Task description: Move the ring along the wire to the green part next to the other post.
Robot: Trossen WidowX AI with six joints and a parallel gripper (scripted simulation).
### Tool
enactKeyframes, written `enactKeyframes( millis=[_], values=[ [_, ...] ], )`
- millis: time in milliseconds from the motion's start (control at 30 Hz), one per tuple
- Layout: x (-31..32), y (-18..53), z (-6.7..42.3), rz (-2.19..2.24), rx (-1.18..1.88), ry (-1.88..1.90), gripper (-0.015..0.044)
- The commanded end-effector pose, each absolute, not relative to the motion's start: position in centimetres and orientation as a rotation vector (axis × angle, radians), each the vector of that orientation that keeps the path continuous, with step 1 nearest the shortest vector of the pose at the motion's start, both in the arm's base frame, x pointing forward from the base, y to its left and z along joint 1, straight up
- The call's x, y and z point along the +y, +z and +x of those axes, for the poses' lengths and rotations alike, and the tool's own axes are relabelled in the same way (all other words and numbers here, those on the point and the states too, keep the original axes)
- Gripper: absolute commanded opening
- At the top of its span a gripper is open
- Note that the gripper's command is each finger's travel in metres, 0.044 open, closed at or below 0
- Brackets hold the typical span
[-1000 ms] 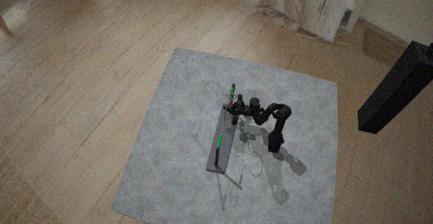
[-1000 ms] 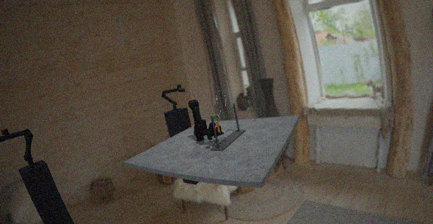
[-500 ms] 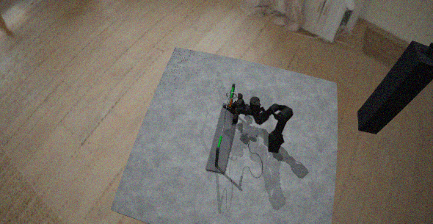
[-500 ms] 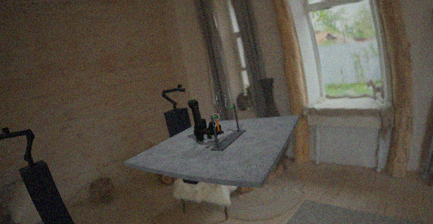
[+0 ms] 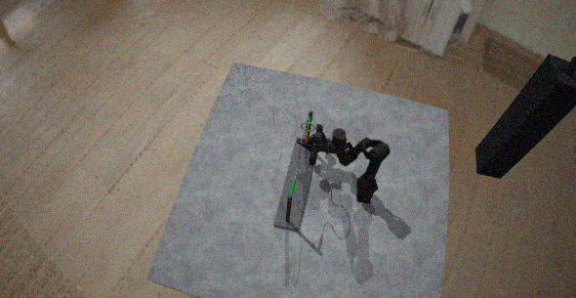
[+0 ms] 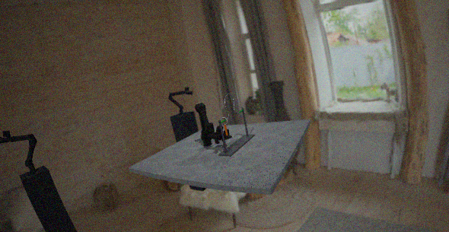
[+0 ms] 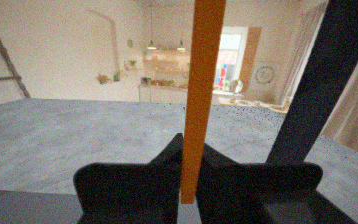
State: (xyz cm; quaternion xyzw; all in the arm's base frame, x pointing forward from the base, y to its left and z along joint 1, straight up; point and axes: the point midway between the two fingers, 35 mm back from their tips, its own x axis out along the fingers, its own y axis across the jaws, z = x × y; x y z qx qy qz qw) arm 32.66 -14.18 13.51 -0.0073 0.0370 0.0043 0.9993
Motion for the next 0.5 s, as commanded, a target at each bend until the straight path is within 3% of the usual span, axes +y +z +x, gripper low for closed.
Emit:
enactKeyframes(
  millis=[0,467],
  values=[
    [-14.17,13.67,32.66,-0.017,0.07,0.01,-0.015],
    [-13.32,13.66,32.67,-0.016,0.072,0.012,-0.015]
  ],
)
